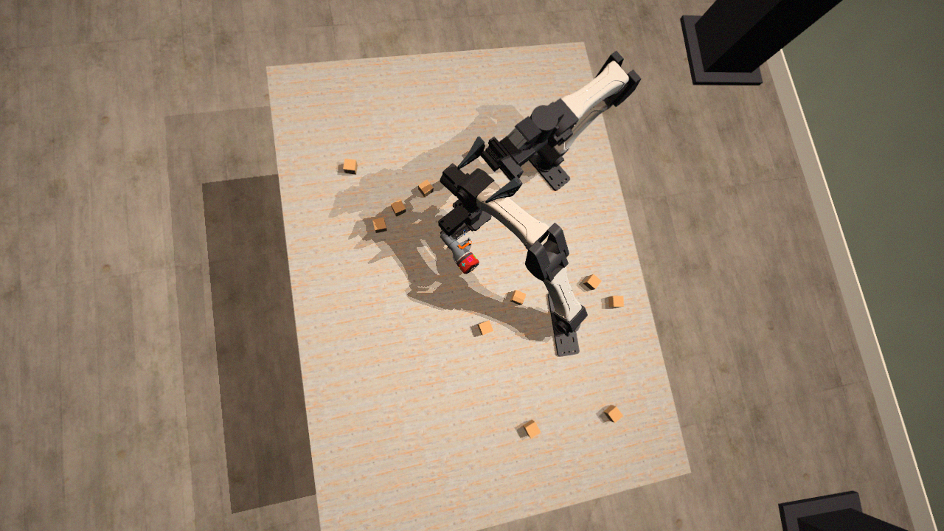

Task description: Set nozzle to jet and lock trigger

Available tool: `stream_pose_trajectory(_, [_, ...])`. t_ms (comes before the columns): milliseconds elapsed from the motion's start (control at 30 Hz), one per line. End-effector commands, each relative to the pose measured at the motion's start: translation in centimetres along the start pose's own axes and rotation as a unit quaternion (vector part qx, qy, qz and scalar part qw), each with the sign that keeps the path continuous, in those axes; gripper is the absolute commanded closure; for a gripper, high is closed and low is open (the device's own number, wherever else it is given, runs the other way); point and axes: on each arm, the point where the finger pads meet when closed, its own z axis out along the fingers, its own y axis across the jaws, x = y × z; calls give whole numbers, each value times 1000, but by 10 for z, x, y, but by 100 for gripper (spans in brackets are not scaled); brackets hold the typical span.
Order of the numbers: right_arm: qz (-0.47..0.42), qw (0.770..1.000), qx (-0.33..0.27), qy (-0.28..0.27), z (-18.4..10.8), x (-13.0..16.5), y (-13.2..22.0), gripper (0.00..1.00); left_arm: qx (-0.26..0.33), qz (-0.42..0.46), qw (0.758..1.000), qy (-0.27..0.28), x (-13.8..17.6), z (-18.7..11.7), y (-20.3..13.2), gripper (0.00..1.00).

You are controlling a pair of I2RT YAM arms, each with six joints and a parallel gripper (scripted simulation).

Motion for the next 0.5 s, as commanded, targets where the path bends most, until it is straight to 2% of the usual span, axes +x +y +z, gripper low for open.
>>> stream_pose_trajectory(0, [-4, 1000, -2, -8, 1, -4, 0, 0, -7, -70, 997, -2, 7, -16, 3, 64])
stream_pose_trajectory(300, [-1, 1000, -1, -8, -1, -5, 0, 0, 3, -53, 999, -4, 4, -21, 1, 64])
stream_pose_trajectory(467, [0, 1000, 0, -6, -1, -4, 0, 0, 6, -53, 999, -5, 2, -11, -2, 64])
